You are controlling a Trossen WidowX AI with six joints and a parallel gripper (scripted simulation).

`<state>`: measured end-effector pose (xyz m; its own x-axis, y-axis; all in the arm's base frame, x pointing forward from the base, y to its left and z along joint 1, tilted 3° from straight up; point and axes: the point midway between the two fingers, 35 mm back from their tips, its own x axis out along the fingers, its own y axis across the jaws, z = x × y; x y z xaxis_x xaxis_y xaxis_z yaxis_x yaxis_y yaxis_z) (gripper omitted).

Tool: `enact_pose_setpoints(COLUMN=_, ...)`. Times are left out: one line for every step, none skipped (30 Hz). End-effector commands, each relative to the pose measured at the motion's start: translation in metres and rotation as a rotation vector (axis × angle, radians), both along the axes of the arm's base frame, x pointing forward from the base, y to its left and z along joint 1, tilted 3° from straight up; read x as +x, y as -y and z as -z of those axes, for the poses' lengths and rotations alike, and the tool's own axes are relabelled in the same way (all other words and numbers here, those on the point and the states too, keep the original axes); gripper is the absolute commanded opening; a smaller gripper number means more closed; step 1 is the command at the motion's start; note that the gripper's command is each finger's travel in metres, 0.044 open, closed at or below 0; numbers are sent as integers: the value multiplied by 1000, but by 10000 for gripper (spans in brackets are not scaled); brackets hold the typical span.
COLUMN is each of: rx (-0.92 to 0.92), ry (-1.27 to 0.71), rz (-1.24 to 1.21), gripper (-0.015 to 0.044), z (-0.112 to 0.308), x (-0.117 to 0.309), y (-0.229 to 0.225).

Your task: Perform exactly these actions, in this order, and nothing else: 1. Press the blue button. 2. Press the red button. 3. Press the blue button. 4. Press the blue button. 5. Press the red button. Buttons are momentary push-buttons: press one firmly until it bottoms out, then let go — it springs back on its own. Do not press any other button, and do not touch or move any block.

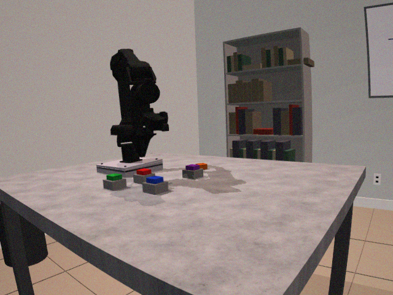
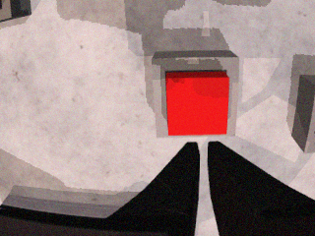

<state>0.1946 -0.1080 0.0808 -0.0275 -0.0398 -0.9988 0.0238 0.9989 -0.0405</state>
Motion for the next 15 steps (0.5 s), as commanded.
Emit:
enact_pose_setpoints(rx=-6, ry=20, rz=1, gripper=20, z=-40, x=3, y=-1)
enact_pose_setpoints(rx=-5, ry=20, rz=1, gripper=20, z=-46, x=3, y=-2)
enact_pose_setpoints(rx=-5, ry=20, rz=1, gripper=20, z=-48, x=3, y=-2)
enact_pose_setpoints(rx=-5, ry=20, rz=1, gripper=20, z=-48, x=3, y=-2)
enact_pose_setpoints(rx=-5, ry=20, rz=1, gripper=20, z=-48, x=3, y=-2)
enact_pose_setpoints(rx=-6, ry=20, rz=1, gripper=20, z=-48, x=4, y=-1)
enact_pose_setpoints(rx=-6, ry=21, rz=1, gripper=20, z=-49, x=9, y=2)
enact_pose_setpoints(rx=-6, ry=21, rz=1, gripper=20, z=-51, x=17, y=6)
enact_pose_setpoints(rx=-6, ry=22, rz=1, gripper=20, z=-54, x=27, y=12)
enact_pose_setpoints(rx=-7, ry=23, rz=1, gripper=20, z=-55, x=38, y=17)
enact_pose_setpoints(rx=-7, ry=23, rz=1, gripper=20, z=-56, x=48, y=23)
enact_pose_setpoints(rx=-8, ry=24, rz=1, gripper=20, z=-57, x=58, y=29)
enact_pose_setpoints(rx=-8, ry=25, rz=1, gripper=20, z=-57, x=68, y=34)
enact_pose_setpoints(rx=-8, ry=26, rz=1, gripper=20, z=-57, x=79, y=40)
enact_pose_setpoints(rx=-9, ry=26, rz=1, gripper=20, z=-56, x=89, y=46)
